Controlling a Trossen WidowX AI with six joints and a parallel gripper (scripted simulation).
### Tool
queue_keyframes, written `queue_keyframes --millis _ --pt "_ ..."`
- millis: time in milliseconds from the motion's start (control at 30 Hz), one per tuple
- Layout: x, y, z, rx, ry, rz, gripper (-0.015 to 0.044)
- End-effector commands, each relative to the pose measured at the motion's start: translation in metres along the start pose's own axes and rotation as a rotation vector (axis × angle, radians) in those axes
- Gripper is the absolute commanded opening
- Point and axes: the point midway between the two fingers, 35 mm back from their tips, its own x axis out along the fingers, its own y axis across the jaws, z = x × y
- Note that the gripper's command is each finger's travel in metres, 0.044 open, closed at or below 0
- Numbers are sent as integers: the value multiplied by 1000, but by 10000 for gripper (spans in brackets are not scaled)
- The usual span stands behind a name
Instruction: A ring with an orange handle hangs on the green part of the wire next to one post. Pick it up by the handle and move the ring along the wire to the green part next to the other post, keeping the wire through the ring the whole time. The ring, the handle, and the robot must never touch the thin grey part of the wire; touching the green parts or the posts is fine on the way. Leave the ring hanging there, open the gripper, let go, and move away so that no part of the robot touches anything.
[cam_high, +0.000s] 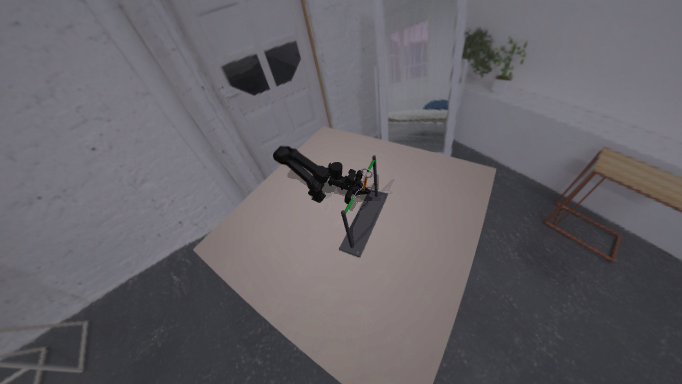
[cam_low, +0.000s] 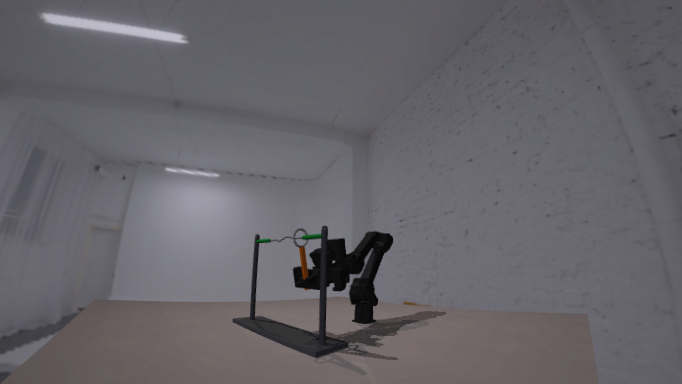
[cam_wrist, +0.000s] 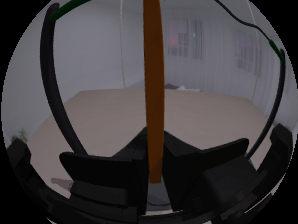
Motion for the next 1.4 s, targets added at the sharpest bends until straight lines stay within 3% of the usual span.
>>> queue_keyframes --millis 0,1367 --pt "0 4 -1 8 2 -2 -150" --pt "5 31 -16 12 2 6 -150"
